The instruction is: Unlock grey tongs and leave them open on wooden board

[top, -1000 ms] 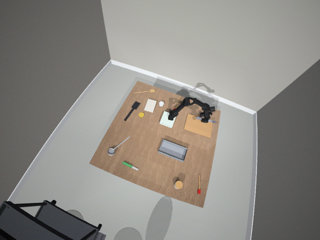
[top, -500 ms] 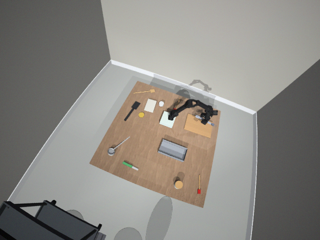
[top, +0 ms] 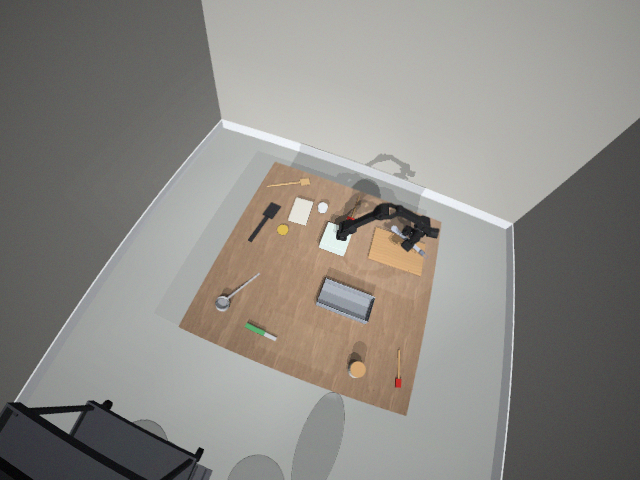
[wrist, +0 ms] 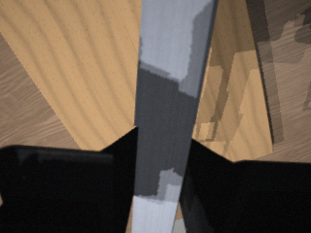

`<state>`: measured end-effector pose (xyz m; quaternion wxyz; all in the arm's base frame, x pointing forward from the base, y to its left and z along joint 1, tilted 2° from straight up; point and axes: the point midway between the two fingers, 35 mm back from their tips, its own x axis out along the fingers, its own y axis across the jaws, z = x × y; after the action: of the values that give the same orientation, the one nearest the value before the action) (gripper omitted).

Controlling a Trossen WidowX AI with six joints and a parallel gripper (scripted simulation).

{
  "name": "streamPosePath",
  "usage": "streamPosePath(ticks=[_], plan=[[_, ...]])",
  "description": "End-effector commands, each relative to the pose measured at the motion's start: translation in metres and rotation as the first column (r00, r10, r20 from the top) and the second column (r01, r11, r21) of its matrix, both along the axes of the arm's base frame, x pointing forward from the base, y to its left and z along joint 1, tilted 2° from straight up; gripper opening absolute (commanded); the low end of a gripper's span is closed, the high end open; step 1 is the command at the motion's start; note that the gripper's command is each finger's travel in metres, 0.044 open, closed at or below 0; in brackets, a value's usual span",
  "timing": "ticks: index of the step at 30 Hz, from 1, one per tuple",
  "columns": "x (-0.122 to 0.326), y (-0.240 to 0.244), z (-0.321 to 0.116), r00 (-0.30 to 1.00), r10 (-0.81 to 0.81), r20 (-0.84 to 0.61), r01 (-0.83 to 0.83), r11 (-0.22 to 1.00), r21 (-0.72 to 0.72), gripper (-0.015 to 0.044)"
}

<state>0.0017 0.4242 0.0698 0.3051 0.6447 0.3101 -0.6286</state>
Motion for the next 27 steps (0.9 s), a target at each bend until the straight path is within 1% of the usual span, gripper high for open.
streamPosePath(ticks=[1, 9, 27], plan=[[-0.001, -0.001, 0.001, 1.0, -0.014, -0.021, 0.014, 1.0, -0.017, -0.015], [-0.001, -0.001, -0.002, 1.0, -0.014, -0.021, 0.014, 1.0, -0.017, -0.015], [-0.001, 0.001, -0.032, 1.0, -0.014, -0.021, 0.014, 1.0, -0.017, -0.015]])
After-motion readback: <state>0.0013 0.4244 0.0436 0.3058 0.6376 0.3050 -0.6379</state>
